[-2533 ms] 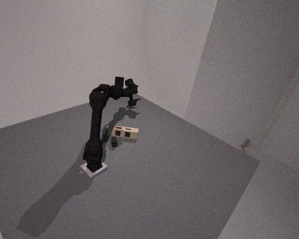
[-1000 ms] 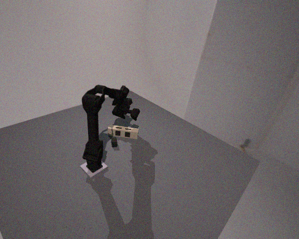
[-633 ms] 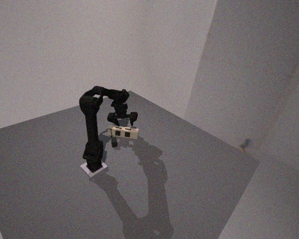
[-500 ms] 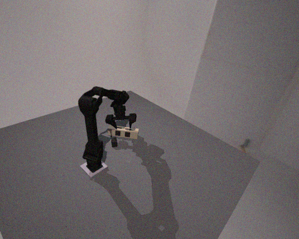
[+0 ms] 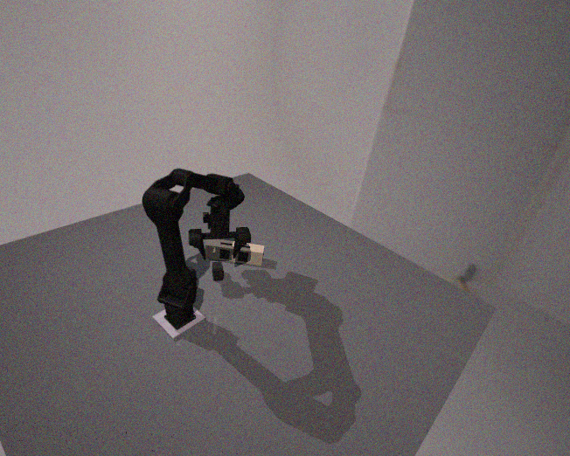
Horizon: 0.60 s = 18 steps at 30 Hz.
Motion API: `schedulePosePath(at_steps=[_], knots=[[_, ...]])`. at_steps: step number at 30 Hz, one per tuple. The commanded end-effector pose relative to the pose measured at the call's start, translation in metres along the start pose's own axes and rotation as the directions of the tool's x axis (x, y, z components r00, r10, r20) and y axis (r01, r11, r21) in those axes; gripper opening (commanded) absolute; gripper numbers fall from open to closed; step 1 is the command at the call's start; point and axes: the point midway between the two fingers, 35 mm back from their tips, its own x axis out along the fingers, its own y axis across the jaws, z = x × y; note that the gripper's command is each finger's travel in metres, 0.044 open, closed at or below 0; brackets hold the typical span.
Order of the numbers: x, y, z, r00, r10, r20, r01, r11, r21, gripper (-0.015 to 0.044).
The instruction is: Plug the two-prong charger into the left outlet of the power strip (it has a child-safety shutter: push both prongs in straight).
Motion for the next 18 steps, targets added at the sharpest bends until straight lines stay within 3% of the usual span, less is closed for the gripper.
schedulePosePath(at_steps=[1,18], knots=[[0.0,0.004,-0.004,1.0,0.018,-0.005,-0.018,1.0,-0.021,0.044],[0.018,0.004,-0.003,1.0,0.018,-0.005,-0.018,1.0,-0.021,0.044]])
